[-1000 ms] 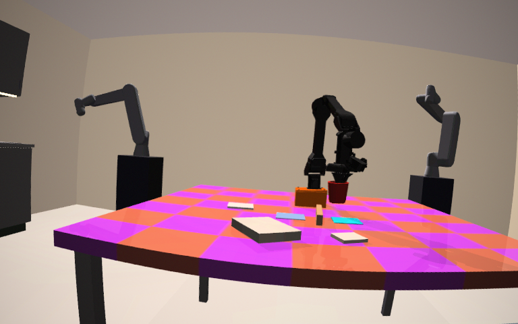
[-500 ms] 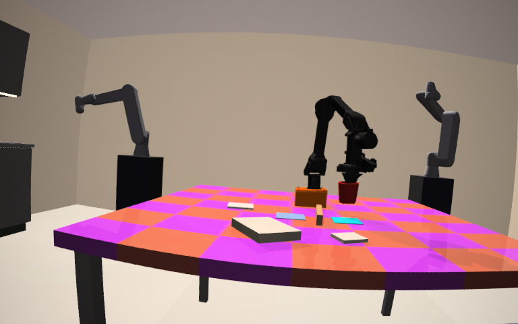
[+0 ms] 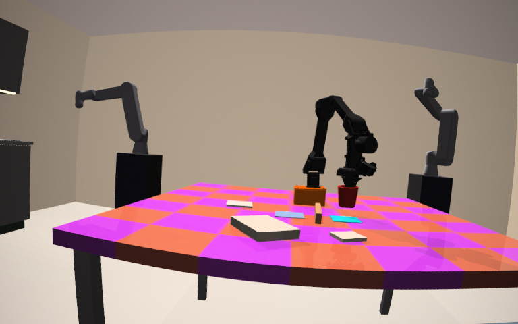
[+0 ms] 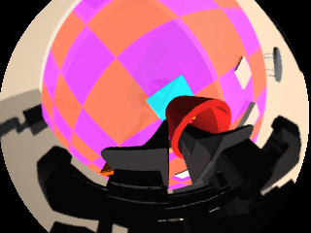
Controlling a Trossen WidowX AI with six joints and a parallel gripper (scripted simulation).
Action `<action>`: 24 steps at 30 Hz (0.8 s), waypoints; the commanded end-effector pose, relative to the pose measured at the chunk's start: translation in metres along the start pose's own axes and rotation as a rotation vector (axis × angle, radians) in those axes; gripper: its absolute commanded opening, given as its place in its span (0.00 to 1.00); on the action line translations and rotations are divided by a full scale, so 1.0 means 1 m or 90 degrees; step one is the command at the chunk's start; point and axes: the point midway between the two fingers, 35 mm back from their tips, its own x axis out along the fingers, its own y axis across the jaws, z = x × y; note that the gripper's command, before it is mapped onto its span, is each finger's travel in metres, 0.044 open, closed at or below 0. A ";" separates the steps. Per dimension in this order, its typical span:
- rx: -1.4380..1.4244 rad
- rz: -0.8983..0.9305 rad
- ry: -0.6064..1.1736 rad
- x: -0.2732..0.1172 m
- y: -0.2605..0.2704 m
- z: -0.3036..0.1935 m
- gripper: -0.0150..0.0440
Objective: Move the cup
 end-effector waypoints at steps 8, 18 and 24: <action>0.003 0.002 0.000 0.021 0.001 0.001 0.25; 0.003 0.003 0.000 0.040 0.002 0.001 0.25; 0.000 0.001 0.002 0.039 0.002 0.000 0.25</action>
